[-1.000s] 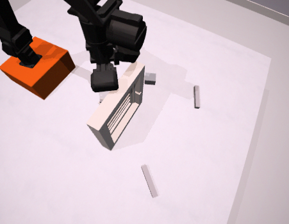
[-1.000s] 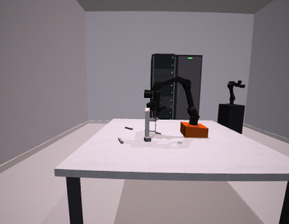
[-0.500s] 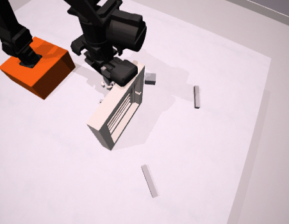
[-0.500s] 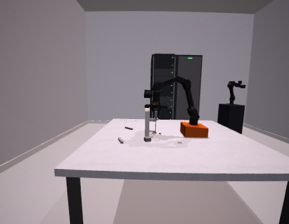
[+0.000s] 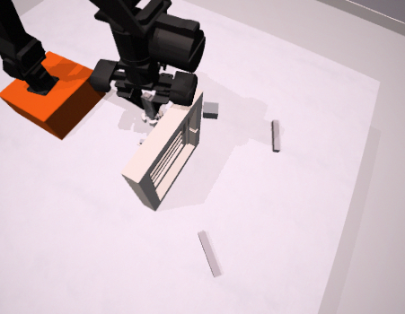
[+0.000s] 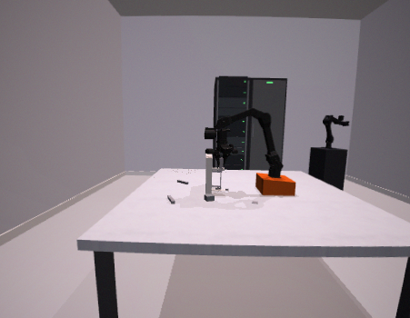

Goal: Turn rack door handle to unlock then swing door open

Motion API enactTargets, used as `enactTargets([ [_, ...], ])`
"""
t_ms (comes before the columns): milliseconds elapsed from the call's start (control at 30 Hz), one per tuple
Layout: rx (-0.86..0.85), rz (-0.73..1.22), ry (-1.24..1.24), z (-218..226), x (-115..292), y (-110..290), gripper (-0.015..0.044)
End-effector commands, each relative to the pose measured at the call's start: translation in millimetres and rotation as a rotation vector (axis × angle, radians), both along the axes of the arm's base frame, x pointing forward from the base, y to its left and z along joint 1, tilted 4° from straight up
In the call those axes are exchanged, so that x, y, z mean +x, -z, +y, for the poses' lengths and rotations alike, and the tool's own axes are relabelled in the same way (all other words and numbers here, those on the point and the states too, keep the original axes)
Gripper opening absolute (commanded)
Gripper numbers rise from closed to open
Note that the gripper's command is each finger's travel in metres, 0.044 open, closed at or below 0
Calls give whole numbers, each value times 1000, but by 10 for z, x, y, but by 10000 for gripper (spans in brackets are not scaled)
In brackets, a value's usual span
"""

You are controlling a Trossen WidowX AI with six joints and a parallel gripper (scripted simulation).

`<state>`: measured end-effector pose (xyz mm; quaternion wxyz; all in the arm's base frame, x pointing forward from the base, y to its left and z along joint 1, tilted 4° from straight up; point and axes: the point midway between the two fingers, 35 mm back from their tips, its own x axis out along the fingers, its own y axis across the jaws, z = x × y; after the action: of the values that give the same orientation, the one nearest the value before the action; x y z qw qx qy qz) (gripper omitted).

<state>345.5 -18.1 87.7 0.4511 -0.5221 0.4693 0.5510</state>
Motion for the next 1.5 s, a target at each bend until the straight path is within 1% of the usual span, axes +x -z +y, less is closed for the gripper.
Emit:
enactTargets([
  [0, -6, 0, -33, -14, 3, 8, 15],
  [67, -6, 0, -33, -14, 3, 8, 15],
  [400, -6, 0, -33, -14, 3, 8, 278],
  [433, -6, 0, -33, -14, 3, 8, 287],
  [533, -10, 0, 41, -14, 3, 8, 287],
  [1467, -74, 4, 1426, -13, 3, 7, 287],
])
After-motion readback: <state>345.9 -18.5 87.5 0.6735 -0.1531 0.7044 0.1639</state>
